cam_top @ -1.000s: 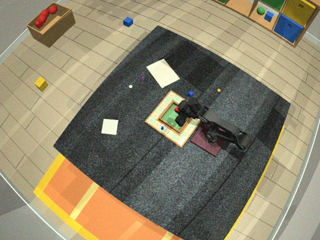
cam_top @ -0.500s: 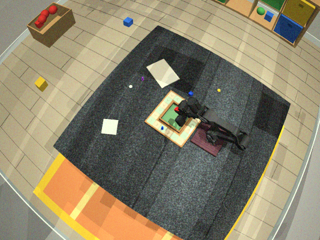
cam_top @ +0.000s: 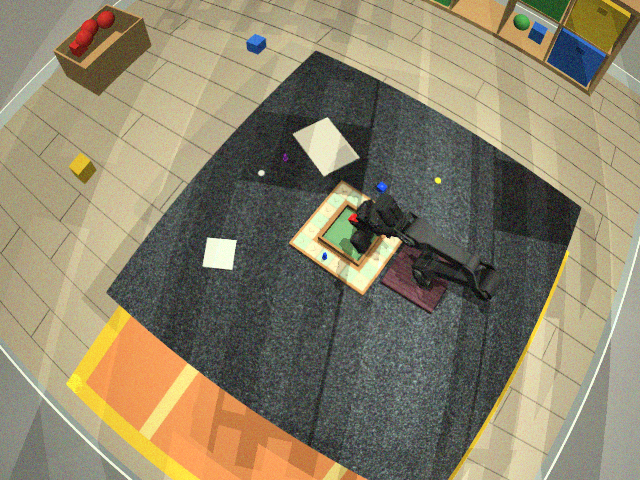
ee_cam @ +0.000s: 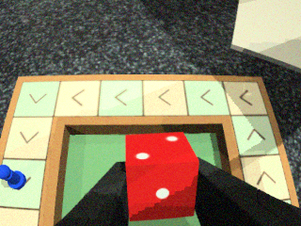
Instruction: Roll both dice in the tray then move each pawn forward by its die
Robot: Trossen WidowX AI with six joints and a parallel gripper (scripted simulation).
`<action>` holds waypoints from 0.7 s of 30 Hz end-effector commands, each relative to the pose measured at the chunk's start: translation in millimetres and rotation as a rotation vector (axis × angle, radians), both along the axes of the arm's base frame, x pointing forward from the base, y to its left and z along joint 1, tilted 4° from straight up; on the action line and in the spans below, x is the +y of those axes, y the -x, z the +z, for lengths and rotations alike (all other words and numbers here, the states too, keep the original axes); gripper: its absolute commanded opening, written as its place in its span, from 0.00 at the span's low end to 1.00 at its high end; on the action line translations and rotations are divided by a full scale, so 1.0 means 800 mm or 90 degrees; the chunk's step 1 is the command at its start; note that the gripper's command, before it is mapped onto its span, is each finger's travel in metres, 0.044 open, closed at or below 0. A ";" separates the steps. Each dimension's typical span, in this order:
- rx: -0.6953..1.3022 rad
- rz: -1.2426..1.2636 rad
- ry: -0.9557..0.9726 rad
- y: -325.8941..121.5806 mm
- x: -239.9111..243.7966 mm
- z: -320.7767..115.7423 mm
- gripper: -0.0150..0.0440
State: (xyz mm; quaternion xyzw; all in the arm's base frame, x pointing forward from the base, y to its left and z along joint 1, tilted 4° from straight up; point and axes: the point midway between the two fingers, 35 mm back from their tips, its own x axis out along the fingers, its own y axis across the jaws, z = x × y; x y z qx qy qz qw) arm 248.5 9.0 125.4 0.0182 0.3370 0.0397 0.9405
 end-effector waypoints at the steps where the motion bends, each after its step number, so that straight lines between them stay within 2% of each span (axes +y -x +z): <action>1: 0.000 0.000 0.000 0.000 0.000 0.000 0.52; 4: 0.000 0.000 0.000 0.000 0.000 0.002 0.65; 9: 0.003 0.005 0.001 0.001 -0.003 0.048 0.88; 12: 0.003 0.005 0.001 0.001 -0.003 0.050 1.00; 15: 0.025 0.006 0.002 0.000 -0.003 0.048 1.00; 21: 0.220 0.014 0.010 -0.013 -0.001 0.029 1.00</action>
